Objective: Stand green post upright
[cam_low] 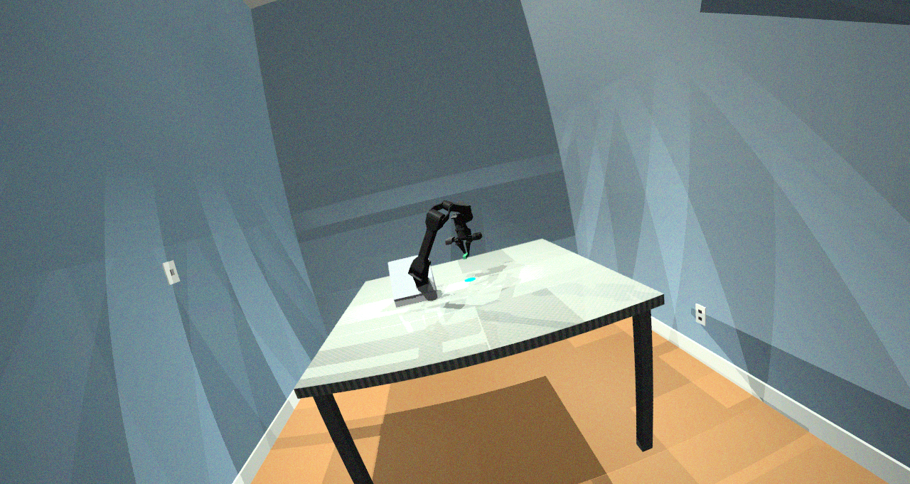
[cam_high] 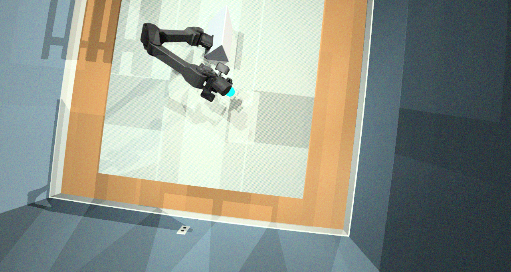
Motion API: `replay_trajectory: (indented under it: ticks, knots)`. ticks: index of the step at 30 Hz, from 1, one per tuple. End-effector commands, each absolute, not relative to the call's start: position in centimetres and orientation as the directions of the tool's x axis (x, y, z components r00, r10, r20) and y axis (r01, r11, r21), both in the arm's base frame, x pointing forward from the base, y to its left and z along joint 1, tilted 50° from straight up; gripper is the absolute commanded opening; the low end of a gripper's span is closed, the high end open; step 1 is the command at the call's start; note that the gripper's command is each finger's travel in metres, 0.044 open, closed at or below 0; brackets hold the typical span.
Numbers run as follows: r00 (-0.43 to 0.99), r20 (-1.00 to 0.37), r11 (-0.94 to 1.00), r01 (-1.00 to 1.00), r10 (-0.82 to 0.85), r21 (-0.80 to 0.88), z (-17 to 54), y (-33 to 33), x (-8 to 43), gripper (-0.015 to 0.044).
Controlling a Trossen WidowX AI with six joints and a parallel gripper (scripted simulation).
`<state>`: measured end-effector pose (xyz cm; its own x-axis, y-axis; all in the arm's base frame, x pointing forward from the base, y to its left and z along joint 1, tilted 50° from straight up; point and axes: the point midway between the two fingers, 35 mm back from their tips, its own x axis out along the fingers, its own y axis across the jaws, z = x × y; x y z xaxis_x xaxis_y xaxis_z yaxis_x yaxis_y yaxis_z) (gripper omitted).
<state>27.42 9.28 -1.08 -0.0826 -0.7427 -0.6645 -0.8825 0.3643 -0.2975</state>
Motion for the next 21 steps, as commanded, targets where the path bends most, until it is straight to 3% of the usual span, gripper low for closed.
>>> replay_trajectory:
  ticks: [1,21]
  knots:
    - [-0.084,-0.665,0.369,-0.879,-0.742,-0.301,-2.3,10.3,27.1,0.0023]
    - [-0.111,-0.710,0.414,-0.870,-0.695,-0.269,-4.3,10.9,26.2,0.0023]
